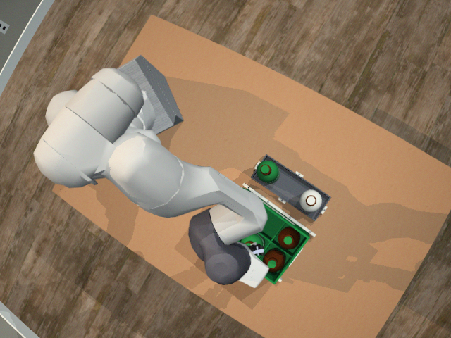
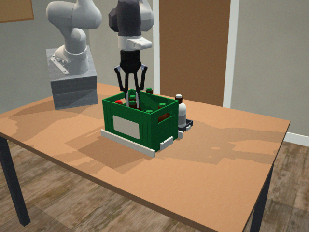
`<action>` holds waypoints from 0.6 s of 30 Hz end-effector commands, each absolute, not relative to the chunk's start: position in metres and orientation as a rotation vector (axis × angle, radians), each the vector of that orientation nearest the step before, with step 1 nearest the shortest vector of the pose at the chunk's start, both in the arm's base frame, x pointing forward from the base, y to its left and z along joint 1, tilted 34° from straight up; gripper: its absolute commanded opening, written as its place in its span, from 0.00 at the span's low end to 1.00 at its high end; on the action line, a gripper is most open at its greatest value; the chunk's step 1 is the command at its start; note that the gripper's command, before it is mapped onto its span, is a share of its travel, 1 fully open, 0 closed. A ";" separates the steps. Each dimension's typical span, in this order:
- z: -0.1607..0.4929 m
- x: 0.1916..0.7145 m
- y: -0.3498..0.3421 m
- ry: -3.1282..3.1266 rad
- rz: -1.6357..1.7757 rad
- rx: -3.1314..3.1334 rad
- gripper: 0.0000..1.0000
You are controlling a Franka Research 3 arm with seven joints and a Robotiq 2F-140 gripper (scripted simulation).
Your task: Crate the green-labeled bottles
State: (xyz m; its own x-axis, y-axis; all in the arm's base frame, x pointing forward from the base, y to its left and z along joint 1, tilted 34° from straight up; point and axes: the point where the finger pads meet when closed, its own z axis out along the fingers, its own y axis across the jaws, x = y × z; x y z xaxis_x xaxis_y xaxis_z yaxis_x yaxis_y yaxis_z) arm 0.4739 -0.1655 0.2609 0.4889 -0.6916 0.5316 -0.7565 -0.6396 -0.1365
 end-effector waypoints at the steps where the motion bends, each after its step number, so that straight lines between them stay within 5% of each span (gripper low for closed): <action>1: 0.263 0.476 -0.166 -1.264 0.860 2.607 0.00; 18: 0.258 0.479 -0.168 -1.264 0.860 2.607 0.00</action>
